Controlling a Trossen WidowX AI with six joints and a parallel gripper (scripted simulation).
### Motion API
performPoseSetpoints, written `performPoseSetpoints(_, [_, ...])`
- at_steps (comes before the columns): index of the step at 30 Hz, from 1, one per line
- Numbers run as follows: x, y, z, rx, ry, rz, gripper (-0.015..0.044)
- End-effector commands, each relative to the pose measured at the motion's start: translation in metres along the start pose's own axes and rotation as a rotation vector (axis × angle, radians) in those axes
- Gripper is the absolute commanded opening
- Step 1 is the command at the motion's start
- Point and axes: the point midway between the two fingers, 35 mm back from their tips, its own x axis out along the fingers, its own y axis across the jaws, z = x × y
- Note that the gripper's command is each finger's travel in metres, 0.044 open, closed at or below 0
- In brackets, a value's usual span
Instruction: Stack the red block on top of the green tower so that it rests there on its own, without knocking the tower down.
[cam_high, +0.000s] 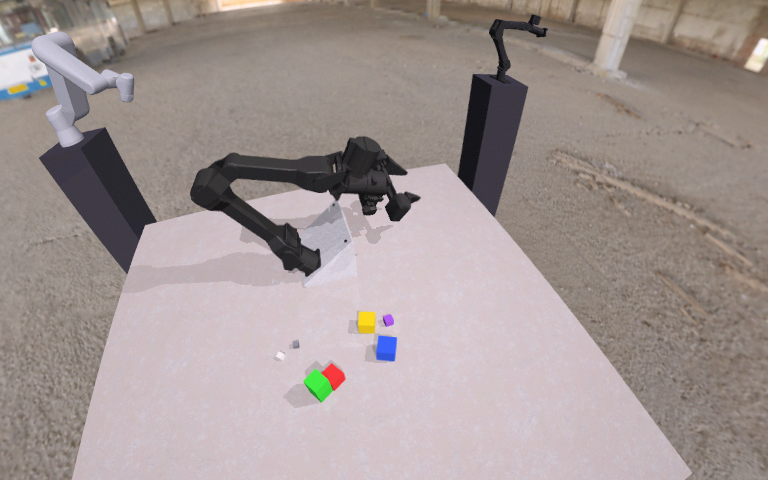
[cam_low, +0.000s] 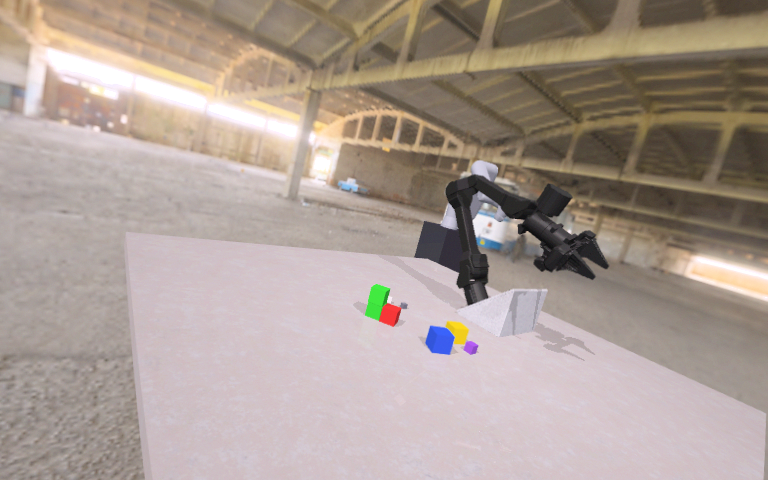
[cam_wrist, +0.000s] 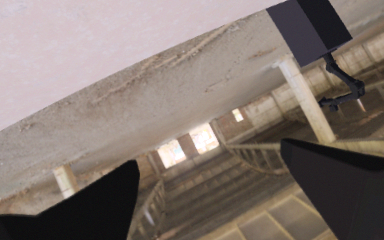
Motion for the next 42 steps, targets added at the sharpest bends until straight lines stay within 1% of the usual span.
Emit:
performPoseSetpoints(1, [0.000, 0.001, 0.000, 0.010, -0.001, 0.003, 0.0426])
performPoseSetpoints(2, [-0.001, 0.003, -0.001, 0.041, -0.002, 0.010, 0.0440])
performPoseSetpoints(12, [-0.011, 0.054, -0.008, 0.648, -0.002, 0.164, 0.0440])
performPoseSetpoints(22, [-0.029, 0.105, -0.009, 1.256, 0.064, 0.325, 0.0440])
performPoseSetpoints(33, [-0.053, 0.157, -0.001, 1.902, 0.219, 0.501, 0.0440])
performPoseSetpoints(42, [-0.076, 0.194, 0.010, 2.394, 0.423, 0.640, 0.0440])
